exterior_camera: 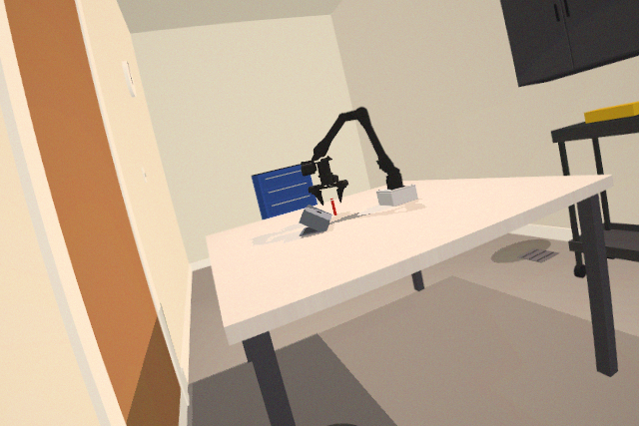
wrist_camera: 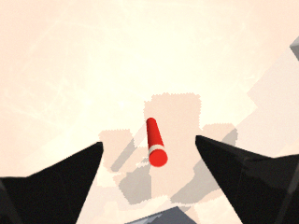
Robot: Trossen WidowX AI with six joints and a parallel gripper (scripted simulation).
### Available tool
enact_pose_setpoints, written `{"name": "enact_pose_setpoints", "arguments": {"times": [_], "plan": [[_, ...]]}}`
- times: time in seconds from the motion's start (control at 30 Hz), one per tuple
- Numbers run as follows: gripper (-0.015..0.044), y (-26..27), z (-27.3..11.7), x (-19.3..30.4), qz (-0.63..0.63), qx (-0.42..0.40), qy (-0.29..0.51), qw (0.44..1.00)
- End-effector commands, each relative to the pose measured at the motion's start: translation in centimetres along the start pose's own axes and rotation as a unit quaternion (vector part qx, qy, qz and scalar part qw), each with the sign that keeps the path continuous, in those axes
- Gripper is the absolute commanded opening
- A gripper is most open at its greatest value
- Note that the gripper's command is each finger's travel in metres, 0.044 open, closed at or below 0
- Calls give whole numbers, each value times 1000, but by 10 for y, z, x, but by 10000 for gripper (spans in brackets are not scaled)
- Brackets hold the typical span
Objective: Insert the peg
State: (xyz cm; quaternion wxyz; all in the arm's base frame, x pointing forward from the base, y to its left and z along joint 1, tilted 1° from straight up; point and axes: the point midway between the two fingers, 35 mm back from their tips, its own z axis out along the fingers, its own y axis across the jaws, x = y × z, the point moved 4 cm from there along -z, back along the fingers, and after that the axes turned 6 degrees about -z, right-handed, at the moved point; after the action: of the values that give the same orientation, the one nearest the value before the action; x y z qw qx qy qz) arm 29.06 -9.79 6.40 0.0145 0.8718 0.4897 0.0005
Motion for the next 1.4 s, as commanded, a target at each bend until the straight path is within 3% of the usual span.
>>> {"name": "enact_pose_setpoints", "arguments": {"times": [0.0, 0.3, 0.8, 1.03, 1.37], "plan": [[440, -3, 9, 0, 1, 6, 2, 1000], [440, -4, 16, 0, 1, 6, 2, 1000], [46, -2, 13, 0, 0, 2, 0, 1000], [0, -2, 13, 0, 0, 2, 0, 1000], [0, 1, -11, 0, 1, 3, 0, 1000]]}}
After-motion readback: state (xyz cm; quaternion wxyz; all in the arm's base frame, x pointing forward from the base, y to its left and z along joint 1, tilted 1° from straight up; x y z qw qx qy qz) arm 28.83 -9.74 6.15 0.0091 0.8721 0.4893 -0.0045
